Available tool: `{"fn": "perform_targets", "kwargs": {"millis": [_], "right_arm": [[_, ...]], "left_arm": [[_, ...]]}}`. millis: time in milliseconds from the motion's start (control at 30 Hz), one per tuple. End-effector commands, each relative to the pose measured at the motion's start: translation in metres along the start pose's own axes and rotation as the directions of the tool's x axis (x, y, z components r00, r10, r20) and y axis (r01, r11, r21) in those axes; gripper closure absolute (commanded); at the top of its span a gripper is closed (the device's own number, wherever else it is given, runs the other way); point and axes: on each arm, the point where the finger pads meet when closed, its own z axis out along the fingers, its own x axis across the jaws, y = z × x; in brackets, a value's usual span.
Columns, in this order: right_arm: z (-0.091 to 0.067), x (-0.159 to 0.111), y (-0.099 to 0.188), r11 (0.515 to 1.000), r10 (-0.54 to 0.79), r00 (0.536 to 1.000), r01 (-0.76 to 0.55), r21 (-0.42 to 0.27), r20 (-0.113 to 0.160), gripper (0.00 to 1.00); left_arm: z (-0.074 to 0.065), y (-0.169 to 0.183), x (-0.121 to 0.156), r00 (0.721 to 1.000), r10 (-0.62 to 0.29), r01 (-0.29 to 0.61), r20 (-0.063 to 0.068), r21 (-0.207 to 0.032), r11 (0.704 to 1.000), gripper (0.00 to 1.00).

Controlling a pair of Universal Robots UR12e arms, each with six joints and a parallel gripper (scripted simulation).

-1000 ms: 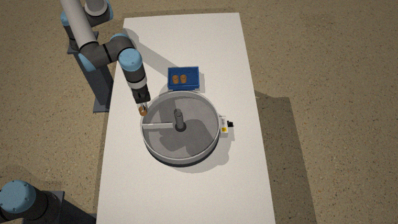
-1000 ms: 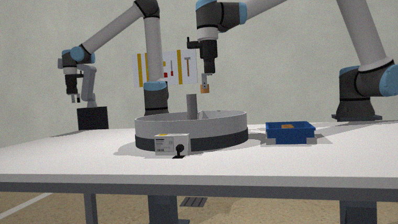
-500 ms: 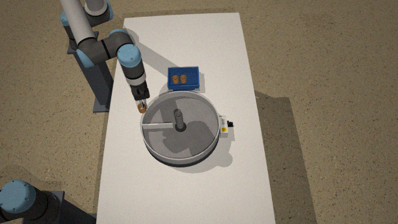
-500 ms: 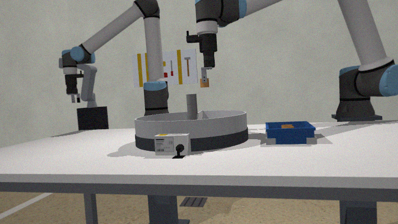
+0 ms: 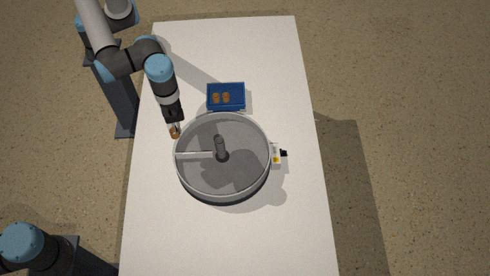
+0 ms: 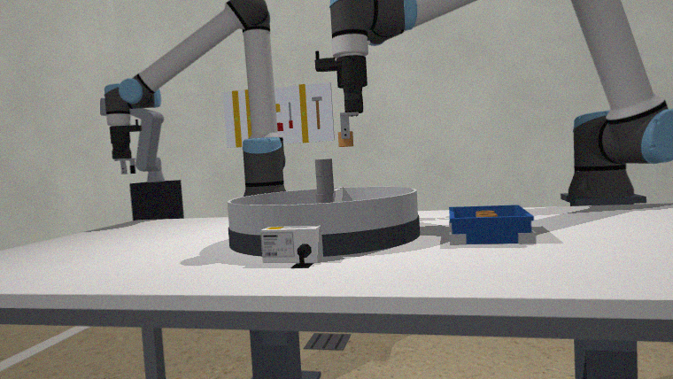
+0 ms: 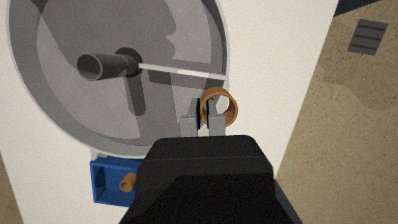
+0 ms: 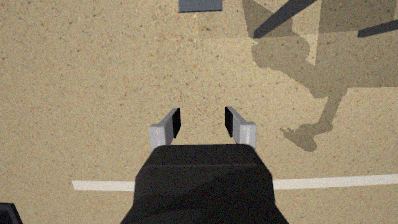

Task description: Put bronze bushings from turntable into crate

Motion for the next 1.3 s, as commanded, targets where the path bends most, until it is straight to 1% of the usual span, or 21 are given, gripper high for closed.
{"fn": "perform_targets", "kwargs": {"millis": [0, 867, 1033, 1233, 1267], "right_arm": [[0.000, 0.001, 0.000, 1.000, -0.001, 1.000, 0.001, 0.001, 0.000, 0.00], [0.000, 0.001, 0.000, 1.000, -0.001, 1.000, 0.001, 0.001, 0.000, 0.00], [0.000, 0.001, 0.000, 1.000, -0.001, 1.000, 0.001, 0.001, 0.000, 0.00], [0.000, 0.001, 0.000, 1.000, -0.001, 1.000, 0.001, 0.001, 0.000, 0.00], [0.000, 0.001, 0.000, 1.000, -0.001, 1.000, 0.001, 0.001, 0.000, 0.00]], "left_arm": [[-0.004, -0.003, 0.001, 1.000, 0.001, -0.001, 0.001, 0.006, 1.000, 1.00], [-0.004, -0.001, -0.001, 1.000, 0.000, 0.000, 0.001, 0.006, 1.000, 1.00], [-0.003, 0.008, -0.009, 1.000, -0.001, 0.001, 0.000, 0.003, 1.000, 1.00], [-0.003, 0.029, -0.033, 1.000, -0.001, 0.001, 0.001, 0.004, 1.000, 1.00], [-0.003, 0.029, -0.033, 1.000, -0.001, 0.001, 0.001, 0.004, 1.000, 1.00]]}}
